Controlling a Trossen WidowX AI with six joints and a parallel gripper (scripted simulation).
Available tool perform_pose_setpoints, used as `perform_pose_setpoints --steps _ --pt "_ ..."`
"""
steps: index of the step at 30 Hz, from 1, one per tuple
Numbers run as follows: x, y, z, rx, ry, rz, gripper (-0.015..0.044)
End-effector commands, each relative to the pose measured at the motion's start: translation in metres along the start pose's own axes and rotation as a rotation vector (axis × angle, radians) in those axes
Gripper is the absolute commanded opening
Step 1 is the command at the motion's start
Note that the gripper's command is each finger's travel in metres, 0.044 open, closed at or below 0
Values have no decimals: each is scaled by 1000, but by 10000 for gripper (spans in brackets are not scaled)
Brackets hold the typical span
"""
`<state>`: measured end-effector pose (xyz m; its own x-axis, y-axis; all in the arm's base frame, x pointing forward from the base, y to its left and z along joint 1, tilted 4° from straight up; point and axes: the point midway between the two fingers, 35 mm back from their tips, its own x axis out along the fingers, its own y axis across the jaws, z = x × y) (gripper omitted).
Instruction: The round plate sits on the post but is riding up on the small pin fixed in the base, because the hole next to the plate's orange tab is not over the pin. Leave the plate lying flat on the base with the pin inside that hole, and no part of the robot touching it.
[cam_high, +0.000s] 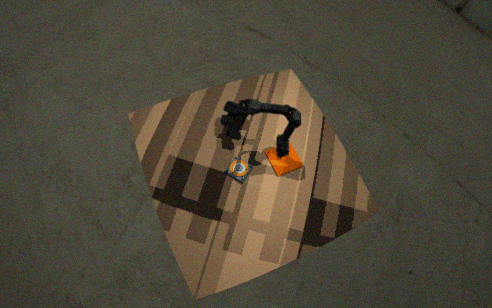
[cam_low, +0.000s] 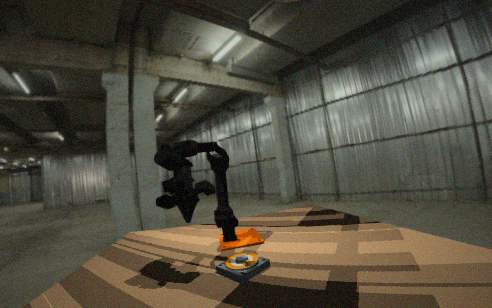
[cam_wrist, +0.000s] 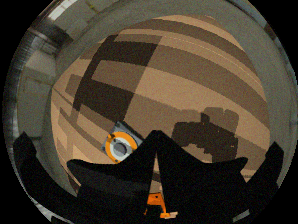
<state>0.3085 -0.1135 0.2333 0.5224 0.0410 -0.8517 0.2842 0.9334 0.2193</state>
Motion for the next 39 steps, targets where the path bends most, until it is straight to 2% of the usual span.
perform_pose_setpoints --steps 1,13,21,31,39 --pt "38 39 -12 -89 154 -6 0" --pt "104 122 -64 -384 439 -121 0" --pt "108 121 -66 -393 444 -125 0" --pt "148 111 -83 -393 444 -125 0" --pt "148 115 -85 -392 444 -125 0"
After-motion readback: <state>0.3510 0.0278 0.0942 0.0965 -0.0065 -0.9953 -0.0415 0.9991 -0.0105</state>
